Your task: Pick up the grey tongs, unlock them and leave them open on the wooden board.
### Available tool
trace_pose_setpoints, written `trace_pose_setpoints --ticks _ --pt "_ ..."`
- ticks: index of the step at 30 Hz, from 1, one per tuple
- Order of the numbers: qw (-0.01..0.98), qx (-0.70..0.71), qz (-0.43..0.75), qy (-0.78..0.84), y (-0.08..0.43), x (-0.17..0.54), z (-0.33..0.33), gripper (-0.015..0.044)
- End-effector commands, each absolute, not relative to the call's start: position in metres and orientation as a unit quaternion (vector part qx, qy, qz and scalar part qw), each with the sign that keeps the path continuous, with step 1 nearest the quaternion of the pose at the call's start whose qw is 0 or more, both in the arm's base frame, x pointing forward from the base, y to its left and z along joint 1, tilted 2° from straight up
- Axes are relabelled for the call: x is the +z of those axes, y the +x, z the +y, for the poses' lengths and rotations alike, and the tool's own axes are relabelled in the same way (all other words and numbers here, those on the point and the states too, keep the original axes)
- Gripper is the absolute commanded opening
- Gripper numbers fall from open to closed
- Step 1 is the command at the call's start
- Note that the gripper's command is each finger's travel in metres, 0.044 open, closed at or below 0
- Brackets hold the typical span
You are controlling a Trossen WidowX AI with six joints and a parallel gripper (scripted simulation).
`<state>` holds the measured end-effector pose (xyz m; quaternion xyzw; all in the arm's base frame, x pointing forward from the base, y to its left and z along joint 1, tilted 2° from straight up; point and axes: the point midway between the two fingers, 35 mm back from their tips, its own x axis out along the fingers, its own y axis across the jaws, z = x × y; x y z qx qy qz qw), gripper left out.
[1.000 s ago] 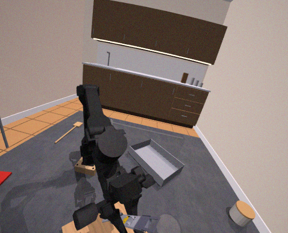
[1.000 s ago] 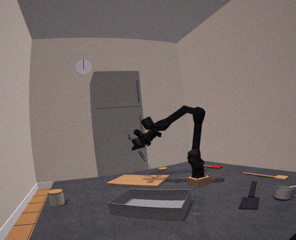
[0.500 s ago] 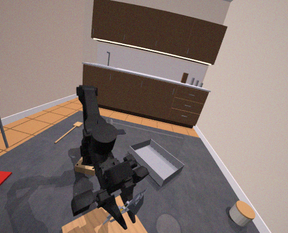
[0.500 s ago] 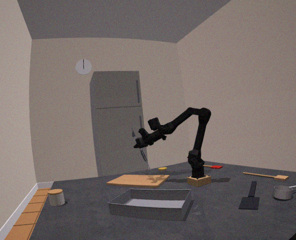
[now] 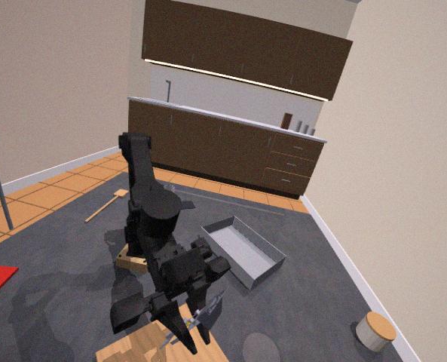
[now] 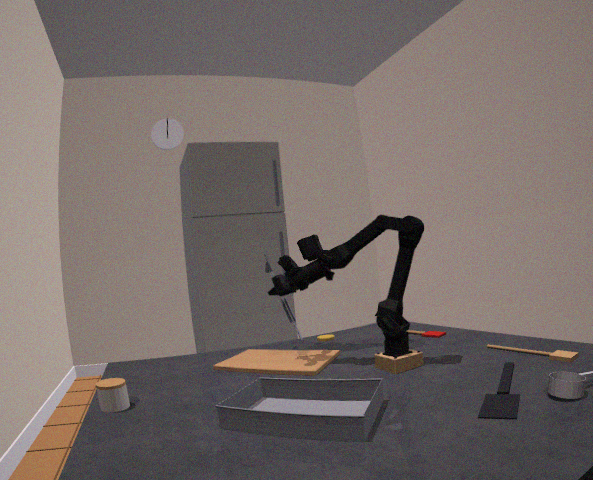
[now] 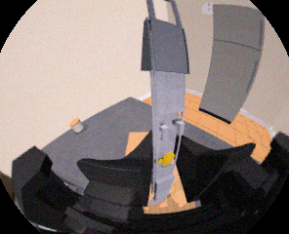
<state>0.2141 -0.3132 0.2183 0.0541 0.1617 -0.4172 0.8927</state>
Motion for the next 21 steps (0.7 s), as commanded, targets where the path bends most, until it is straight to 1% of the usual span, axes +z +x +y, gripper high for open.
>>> trace_pose_setpoints --ticks 1,21 --pt "0.894 -0.416 0.159 0.05 0.2144 0.2204 -0.3131 -0.015" --pt "0.893 -0.416 0.164 0.053 0.2154 0.2198 -0.3147 -0.015"
